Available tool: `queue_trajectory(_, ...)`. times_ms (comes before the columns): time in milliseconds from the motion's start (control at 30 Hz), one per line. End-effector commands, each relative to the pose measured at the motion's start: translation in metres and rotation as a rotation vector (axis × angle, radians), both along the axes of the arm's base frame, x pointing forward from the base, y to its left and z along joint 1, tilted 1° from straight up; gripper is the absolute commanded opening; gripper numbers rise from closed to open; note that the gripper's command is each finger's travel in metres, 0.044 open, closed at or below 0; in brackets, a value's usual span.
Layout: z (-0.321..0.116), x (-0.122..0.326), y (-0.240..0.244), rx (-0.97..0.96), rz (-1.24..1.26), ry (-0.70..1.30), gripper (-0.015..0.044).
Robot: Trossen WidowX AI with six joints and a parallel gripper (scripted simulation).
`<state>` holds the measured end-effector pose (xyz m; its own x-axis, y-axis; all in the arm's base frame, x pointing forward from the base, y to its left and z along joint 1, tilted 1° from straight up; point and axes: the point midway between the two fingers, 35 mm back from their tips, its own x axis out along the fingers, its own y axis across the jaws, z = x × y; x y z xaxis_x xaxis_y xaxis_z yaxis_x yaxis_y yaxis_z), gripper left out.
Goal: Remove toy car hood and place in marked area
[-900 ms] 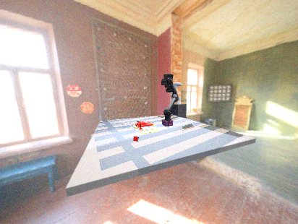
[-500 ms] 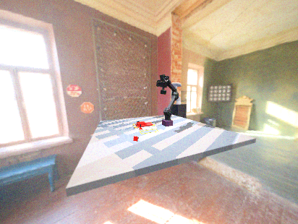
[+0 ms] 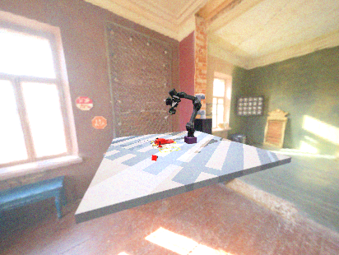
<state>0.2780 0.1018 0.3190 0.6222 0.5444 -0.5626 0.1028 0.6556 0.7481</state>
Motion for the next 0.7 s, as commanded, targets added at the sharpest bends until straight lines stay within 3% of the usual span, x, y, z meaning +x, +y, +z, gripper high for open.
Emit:
queue_trajectory(0,-0.030,0.028,-0.026,-0.141,-0.028,0.043,0.0440)
queue_trajectory(333,-0.106,0.064,-0.095,-0.429,-0.017,0.205,0.0440)
queue_trajectory(667,-0.183,0.065,-0.169,-0.647,0.103,0.425,0.0440)
